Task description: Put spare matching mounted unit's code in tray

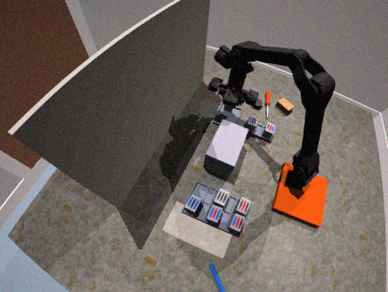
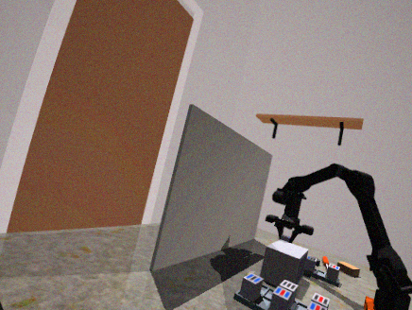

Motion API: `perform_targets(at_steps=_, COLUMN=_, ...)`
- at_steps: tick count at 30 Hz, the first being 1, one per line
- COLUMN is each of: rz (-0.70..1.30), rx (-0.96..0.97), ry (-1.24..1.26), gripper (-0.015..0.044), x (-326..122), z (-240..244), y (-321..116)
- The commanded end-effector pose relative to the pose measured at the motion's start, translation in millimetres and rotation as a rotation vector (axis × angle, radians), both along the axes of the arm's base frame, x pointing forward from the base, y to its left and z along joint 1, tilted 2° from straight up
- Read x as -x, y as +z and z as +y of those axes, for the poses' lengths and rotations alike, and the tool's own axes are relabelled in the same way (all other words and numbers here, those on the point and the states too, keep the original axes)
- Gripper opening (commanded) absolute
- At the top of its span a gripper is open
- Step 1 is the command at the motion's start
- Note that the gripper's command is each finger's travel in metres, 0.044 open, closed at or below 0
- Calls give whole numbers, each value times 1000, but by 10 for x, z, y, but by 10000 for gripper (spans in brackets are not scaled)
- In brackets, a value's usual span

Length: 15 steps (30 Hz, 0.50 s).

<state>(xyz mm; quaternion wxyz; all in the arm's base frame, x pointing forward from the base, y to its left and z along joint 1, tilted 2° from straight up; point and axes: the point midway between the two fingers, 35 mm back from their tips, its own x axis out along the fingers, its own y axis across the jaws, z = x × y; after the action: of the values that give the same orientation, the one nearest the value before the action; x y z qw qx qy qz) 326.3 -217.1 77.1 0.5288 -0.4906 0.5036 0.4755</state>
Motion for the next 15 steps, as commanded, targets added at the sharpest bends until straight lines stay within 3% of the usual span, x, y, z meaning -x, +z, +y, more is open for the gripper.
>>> perform_targets(at_steps=1, rz=2, rx=-2, ry=-2, gripper=0, x=6, z=8, y=-41)
perform_targets(at_steps=15, rz=2, rx=-2, ry=-2, gripper=0, x=15, z=18, y=-139)
